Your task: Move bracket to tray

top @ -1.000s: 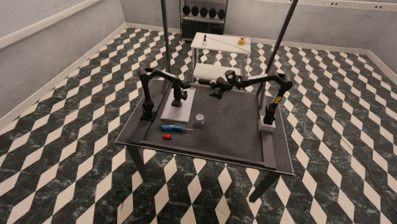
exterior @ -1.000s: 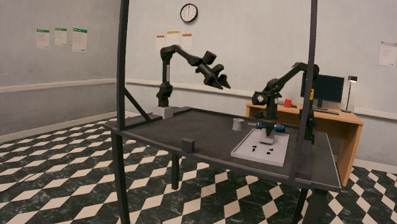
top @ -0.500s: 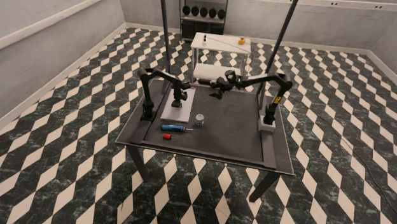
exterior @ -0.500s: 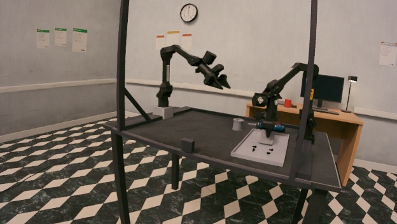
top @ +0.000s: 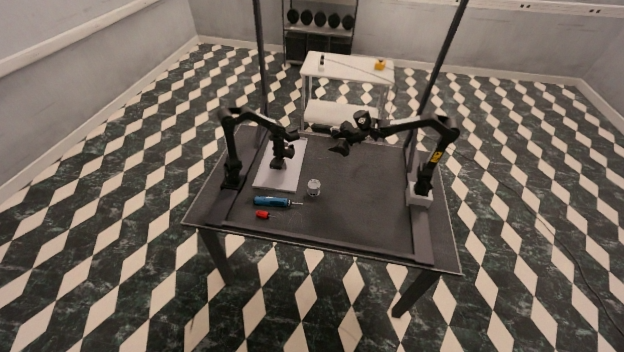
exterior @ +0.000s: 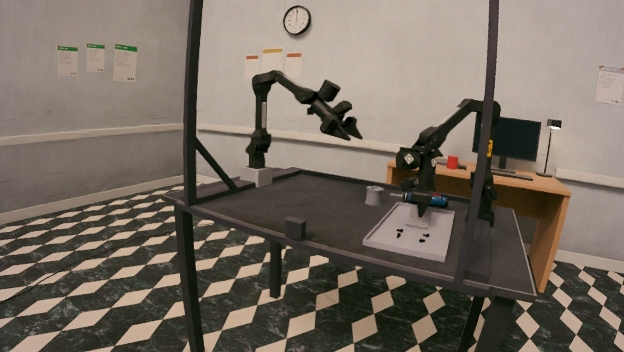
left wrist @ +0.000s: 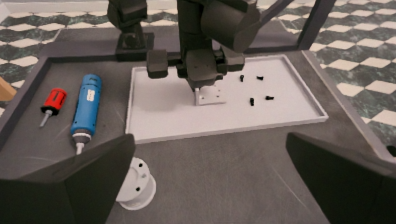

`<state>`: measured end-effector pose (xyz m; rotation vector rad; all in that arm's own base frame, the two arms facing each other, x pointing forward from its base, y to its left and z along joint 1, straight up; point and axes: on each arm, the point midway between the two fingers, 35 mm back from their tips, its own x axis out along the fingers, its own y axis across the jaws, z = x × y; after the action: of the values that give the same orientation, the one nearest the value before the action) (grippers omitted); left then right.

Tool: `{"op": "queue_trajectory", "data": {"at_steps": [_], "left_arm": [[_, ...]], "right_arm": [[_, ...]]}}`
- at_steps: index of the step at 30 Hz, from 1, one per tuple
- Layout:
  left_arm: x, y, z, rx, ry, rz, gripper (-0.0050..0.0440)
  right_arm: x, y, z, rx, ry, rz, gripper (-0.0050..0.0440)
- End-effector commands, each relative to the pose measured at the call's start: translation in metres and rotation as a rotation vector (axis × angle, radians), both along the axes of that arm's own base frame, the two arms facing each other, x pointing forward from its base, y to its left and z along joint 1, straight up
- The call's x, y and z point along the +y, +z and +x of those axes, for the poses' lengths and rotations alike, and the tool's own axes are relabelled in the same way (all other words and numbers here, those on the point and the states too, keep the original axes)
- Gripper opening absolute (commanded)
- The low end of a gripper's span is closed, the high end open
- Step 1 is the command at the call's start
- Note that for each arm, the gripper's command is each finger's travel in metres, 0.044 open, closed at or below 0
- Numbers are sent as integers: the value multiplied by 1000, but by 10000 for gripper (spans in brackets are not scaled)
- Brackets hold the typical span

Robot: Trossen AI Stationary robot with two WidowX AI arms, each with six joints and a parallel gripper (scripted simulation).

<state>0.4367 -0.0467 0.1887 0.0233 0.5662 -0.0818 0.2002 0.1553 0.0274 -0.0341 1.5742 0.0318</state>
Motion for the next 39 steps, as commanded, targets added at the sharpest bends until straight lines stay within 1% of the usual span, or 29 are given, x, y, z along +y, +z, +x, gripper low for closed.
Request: {"op": "queue_trajectory", "data": {"at_steps": [1,3,4,10,12,23,24,30,34,39], "left_arm": [[-1,16,2,-37,-4,-4,440],[-1,16,2,-37,-4,-4,440],[-1,16,2,-37,-4,-4,440],[-1,16,2,-37,-4,-4,440],[-1,16,2,-37,-4,-4,440],[-1,16,2,-37,-4,-4,440],[-1,16,2,-37,-4,-4,440],[-1,16,2,-37,-4,-4,440],[-1,16,2,-37,-4,-4,440],[-1,16,2,-37,-4,-4,440]], "right_arm": [[3,5,3,-18,-1,14,-50],[3,5,3,-18,-1,14,-50],[3,5,3,-18,-1,14,24],[3,5,3,-18,-1,14,168],[3,5,3,-18,-1,14,168],[3,5,3,-18,-1,14,432],[3,5,3,-18,-1,14,440],[2,5,3,-18,-1,14,440],[4,18,5,-34,-2,26,440],[4,28,5,-34,-2,26,440]]}}
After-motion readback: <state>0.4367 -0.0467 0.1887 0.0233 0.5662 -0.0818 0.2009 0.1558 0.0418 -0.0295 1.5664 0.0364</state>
